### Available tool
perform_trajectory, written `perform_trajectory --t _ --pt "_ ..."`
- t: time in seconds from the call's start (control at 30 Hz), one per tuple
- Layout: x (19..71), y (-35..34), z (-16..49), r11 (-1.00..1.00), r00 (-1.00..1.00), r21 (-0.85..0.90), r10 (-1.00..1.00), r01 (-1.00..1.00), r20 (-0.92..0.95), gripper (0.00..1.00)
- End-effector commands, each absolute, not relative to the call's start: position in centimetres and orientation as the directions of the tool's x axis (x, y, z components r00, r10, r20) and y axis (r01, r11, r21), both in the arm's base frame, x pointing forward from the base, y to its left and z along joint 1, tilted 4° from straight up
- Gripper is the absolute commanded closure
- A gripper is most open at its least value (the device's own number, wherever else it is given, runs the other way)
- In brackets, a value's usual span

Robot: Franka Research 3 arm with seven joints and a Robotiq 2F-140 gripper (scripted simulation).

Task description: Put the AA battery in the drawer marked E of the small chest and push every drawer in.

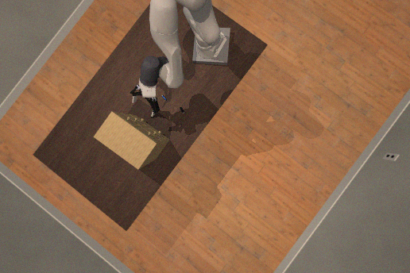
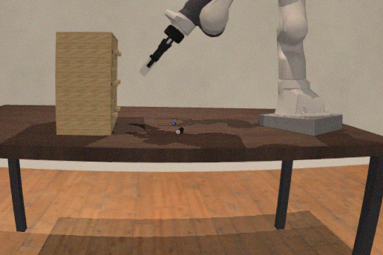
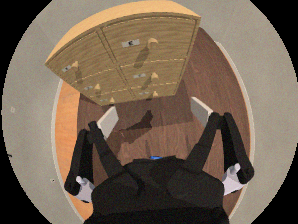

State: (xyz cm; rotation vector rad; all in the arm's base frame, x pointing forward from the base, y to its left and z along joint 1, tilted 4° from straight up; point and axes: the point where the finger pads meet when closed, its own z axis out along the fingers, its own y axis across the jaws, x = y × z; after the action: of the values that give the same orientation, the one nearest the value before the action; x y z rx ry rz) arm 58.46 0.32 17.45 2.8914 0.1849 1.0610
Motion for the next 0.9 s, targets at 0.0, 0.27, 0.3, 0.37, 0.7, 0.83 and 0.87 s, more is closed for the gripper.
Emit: perform_trajectory --t 0.0,0.27,0.3,0.37,0.7,0.83,0.87 --pt "58.39 0.4 17.31 -0.992 0.756 0.088 0.126 0.091 0.642 0.0" --pt "58.39 0.4 17.31 -0.992 0.756 0.088 0.126 0.091 0.642 0.0" --pt "58.39 0.4 17.31 -0.992 0.756 0.088 0.126 0.091 0.642 0.0" --pt "58.39 0.4 17.31 -0.992 0.756 0.088 0.126 0.091 0.642 0.0" --pt "58.55 0.43 17.18 -0.992 0.745 0.087 0.126 0.092 0.655 0.0" --pt "58.55 0.43 17.18 -0.992 0.745 0.087 0.126 0.092 0.655 0.0" --pt "58.55 0.43 17.18 -0.992 0.745 0.087 0.126 0.092 0.655 0.0"
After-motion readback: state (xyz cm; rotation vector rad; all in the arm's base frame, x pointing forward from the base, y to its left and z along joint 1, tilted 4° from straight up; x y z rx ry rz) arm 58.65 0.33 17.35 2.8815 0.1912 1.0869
